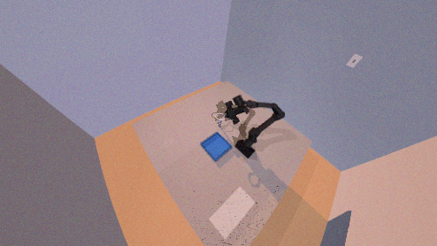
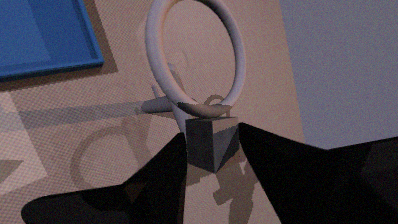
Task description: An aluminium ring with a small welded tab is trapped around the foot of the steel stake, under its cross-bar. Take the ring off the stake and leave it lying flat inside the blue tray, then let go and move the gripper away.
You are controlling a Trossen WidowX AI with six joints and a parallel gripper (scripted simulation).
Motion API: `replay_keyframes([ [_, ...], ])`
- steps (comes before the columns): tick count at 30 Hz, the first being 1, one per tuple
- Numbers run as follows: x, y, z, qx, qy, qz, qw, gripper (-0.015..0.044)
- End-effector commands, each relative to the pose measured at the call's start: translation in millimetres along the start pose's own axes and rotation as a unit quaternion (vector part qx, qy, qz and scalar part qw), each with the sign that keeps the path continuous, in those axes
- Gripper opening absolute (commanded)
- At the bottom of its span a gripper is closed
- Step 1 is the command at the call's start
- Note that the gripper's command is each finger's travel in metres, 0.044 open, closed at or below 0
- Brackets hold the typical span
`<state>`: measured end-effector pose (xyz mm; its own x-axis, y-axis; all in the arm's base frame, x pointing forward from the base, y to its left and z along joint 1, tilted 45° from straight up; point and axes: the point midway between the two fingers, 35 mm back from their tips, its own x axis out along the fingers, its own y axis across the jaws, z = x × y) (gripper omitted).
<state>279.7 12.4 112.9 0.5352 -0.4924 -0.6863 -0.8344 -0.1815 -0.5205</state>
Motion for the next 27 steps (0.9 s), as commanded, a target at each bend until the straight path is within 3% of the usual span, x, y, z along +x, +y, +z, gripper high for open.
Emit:
replay_keyframes([
  [1,-2,5,2,-0.037,0.0,-0.016,0.999,0.0],
  [7,-2,10,4,-0.078,-0.001,-0.023,0.997,0.0],
  [27,11,-15,14,-0.266,-0.08,0.066,0.958,0.0],
])
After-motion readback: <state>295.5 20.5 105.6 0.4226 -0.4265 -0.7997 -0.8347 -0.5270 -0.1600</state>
